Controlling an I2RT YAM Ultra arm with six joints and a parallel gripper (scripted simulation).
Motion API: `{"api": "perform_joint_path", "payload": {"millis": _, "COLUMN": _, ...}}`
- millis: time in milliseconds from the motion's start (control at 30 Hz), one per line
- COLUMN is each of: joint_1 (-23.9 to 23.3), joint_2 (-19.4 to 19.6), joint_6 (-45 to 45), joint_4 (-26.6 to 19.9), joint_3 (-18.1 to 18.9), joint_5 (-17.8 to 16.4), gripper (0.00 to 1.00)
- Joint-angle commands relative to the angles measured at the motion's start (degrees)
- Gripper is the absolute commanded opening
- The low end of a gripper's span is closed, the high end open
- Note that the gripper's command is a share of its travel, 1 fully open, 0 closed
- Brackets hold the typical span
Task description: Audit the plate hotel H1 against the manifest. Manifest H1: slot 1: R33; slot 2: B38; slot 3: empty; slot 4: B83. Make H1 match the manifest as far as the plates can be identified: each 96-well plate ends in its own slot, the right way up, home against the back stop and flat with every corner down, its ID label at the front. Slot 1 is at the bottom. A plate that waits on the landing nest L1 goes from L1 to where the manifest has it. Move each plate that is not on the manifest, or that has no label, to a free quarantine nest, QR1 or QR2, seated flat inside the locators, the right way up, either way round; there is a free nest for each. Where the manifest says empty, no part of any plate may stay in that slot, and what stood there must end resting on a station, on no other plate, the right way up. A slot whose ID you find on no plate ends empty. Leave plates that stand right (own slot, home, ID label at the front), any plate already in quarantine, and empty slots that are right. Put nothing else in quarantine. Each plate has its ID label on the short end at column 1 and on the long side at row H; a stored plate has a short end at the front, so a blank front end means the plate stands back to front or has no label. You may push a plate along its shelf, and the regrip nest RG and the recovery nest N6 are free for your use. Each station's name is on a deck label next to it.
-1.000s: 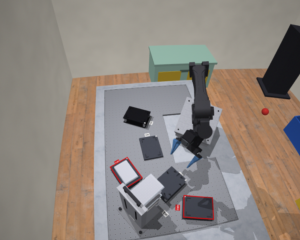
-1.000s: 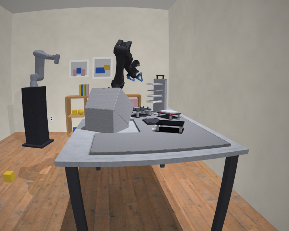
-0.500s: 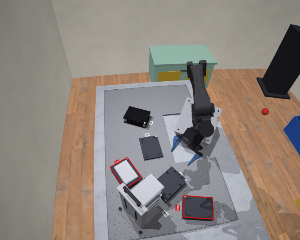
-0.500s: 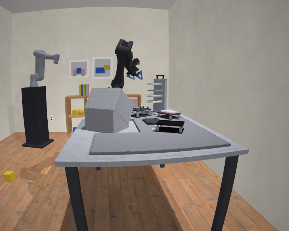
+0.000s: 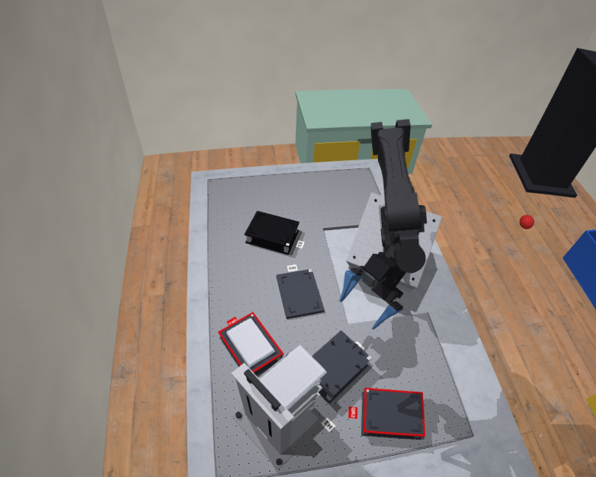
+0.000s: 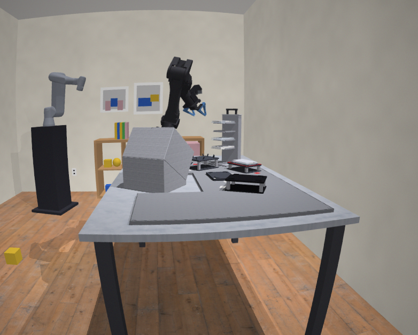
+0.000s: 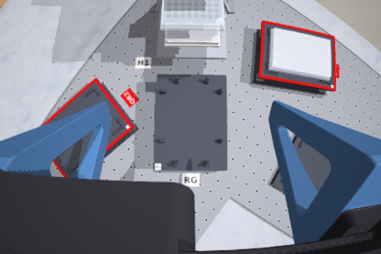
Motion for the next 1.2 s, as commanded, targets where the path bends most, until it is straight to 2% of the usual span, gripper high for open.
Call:
{"api": "perform_joint_path", "payload": {"millis": 0, "joint_1": -0.06, "joint_2": -1.75, "joint_6": 0.26, "joint_4": -0.45, "joint_3": 1.71, "joint_5": 0.77, "gripper": 1.0}}
{"api": "perform_joint_path", "payload": {"millis": 733, "joint_1": -0.06, "joint_2": -1.75, "joint_6": 0.26, "joint_4": -0.45, "joint_3": 1.71, "joint_5": 0.77, "gripper": 1.0}}
{"api": "perform_joint_path", "payload": {"millis": 767, "joint_1": -0.86, "joint_2": -1.58, "joint_6": -0.38, "joint_4": 1.07, "joint_3": 1.77, "joint_5": 0.77, "gripper": 1.0}}
{"api": "perform_joint_path", "payload": {"millis": 833, "joint_1": -1.78, "joint_2": 0.94, "joint_6": -0.78, "joint_4": 1.93, "joint_3": 1.45, "joint_5": -0.65, "gripper": 1.0}}
{"api": "perform_joint_path", "payload": {"millis": 1167, "joint_1": -7.68, "joint_2": 3.36, "joint_6": -2.74, "joint_4": 5.74, "joint_3": -1.01, "joint_5": -6.33, "gripper": 1.0}}
